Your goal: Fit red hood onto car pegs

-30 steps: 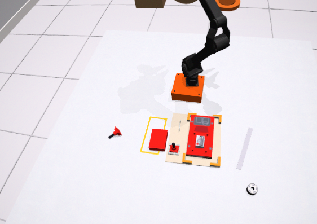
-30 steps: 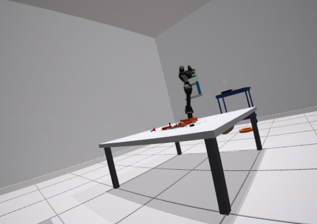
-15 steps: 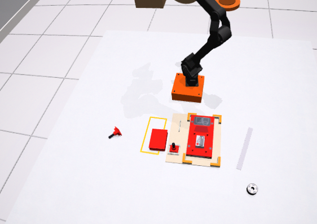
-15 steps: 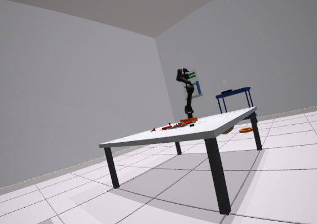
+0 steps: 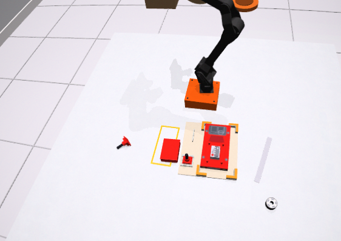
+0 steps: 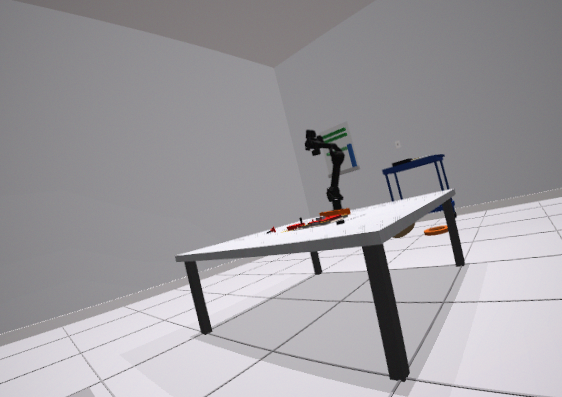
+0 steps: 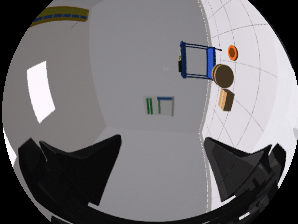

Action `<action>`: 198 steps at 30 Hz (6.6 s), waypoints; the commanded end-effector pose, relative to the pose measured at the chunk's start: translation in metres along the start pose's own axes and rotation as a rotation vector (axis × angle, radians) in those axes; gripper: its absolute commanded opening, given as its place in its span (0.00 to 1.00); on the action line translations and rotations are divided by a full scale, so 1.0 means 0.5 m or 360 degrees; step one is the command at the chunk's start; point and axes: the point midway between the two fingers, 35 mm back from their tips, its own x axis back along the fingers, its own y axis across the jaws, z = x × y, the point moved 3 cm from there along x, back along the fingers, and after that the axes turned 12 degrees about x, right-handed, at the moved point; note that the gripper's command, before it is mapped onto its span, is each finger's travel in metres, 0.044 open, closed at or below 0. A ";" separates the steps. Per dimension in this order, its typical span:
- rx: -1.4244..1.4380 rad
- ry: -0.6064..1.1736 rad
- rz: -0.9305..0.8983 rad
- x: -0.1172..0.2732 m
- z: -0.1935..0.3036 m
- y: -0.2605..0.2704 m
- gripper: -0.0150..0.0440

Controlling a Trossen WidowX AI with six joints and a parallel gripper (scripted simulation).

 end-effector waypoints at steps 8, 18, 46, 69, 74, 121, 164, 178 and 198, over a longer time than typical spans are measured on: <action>0.0581 0.0601 -0.0071 0.056 0.197 -0.039 1.00; 0.0982 0.1066 -0.0231 0.166 0.338 -0.069 1.00; 0.2118 0.2338 -0.1097 0.619 0.551 -0.235 1.00; 0.3035 0.3183 -0.2766 1.049 0.424 -0.469 1.00; 0.3176 0.3310 -0.3221 1.115 0.357 -0.526 1.00; 0.3351 0.3474 -0.4175 1.200 0.205 -0.671 1.00; 0.3351 0.3475 -0.4175 1.208 0.211 -0.729 1.00; 0.3351 0.3475 -0.4175 1.208 0.211 -0.739 1.00; 0.3351 0.3475 -0.4175 1.212 0.214 -0.758 1.00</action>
